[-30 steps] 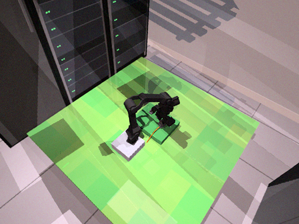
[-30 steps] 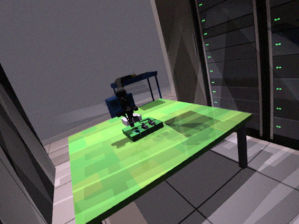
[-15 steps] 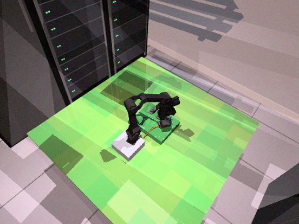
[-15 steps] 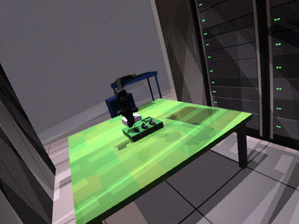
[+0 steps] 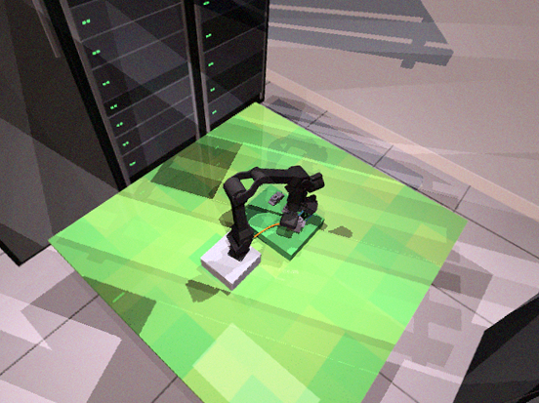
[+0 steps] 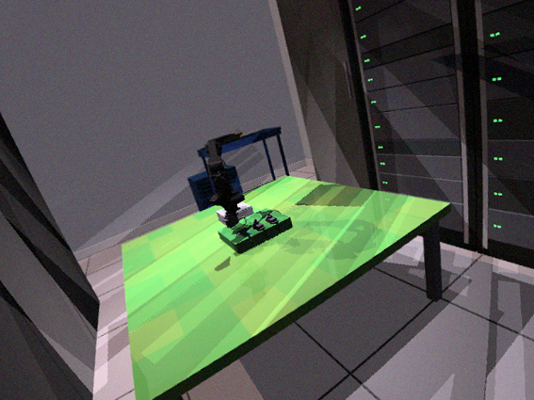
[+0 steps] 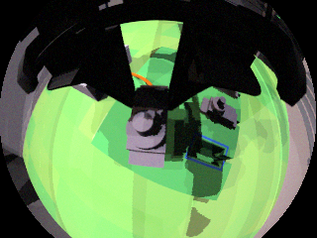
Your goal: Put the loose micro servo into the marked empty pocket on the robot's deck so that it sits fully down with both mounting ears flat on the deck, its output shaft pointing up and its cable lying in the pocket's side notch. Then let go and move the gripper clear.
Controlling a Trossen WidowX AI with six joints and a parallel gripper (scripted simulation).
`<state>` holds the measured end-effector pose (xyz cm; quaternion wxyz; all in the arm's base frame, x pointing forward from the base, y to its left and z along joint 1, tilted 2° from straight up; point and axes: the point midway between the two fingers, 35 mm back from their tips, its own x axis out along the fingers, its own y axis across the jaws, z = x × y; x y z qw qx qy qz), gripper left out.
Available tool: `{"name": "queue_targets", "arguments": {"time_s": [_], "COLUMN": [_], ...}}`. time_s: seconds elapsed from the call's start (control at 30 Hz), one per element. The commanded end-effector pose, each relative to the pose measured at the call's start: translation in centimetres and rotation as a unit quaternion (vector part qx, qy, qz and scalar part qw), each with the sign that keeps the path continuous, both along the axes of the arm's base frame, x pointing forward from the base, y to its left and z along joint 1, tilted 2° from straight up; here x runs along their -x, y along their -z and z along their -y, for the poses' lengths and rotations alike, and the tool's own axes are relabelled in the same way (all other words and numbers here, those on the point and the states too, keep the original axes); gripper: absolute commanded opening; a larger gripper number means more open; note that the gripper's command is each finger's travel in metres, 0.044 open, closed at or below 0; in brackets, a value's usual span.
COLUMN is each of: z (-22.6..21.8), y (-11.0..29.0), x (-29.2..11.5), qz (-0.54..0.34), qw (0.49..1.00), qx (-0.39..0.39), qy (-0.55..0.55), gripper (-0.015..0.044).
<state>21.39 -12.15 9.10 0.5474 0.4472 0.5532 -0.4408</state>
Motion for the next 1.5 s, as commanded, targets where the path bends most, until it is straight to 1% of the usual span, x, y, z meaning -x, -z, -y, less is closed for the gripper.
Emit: {"name": "queue_targets", "arguments": {"time_s": [0.0,0.33,0.7,1.07,1.47], "z": [0.05,0.05,0.05,0.05,0.06], "y": [-0.04,-0.03,-0.03,-0.03,-0.03], "x": [-0.03,-0.04,-0.04,-0.04,-0.03], "qz": [0.0,-0.002,-0.004,-0.006,-0.008], "qw": [0.998,0.974,0.913,0.819,0.681], "qx": [0.001,0.001,0.001,0.001,0.001], "qy": [0.056,0.228,0.409,0.574,0.732], "gripper": [0.0,0.0,0.0,0.0,0.0]}}
